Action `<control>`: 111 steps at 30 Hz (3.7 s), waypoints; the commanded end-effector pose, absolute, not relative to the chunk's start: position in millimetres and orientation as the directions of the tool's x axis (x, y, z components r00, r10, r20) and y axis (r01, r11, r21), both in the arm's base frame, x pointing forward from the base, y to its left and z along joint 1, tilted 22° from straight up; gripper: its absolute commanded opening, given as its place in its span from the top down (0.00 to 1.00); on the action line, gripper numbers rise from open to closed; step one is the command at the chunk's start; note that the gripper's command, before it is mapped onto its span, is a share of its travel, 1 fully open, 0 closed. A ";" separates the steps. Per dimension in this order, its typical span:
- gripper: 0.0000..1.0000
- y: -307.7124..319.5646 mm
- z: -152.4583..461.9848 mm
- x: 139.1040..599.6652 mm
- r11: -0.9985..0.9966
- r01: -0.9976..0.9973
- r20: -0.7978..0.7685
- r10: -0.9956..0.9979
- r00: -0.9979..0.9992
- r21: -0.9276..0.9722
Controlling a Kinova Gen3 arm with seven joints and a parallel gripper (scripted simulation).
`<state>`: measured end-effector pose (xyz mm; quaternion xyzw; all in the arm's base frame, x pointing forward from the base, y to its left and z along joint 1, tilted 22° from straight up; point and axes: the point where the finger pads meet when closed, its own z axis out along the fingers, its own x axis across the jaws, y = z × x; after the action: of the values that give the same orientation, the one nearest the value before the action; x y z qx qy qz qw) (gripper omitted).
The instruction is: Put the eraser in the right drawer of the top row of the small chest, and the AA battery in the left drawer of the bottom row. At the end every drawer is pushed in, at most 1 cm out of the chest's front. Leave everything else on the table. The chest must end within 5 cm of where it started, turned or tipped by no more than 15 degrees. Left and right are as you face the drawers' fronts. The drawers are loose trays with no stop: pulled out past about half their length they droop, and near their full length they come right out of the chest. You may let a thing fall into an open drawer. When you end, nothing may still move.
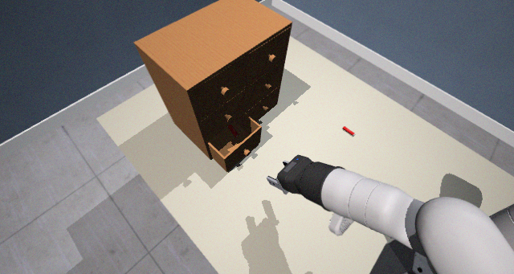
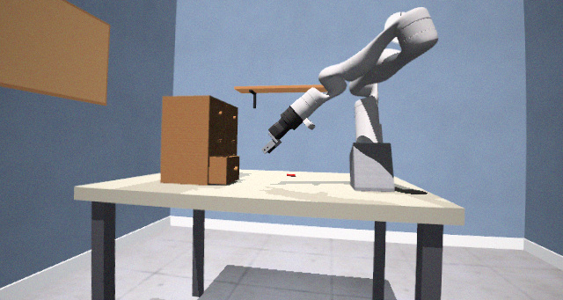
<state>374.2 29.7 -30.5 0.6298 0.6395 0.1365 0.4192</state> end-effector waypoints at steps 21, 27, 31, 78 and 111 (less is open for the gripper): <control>1.00 25.8 -32.0 374.8 0.191 0.654 -0.350 0.929 0.120 0.732; 1.00 25.8 -32.0 374.8 0.191 0.654 -0.350 0.929 0.120 0.732; 1.00 25.6 -32.1 374.8 0.192 0.654 -0.351 0.929 0.120 0.732; 1.00 -8.2 -89.4 436.9 0.193 0.653 -0.358 0.925 0.128 0.732; 1.00 -8.2 -89.4 436.9 0.193 0.653 -0.358 0.925 0.128 0.732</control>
<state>435.7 -8.9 -88.4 0.6148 0.6417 0.1555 0.4315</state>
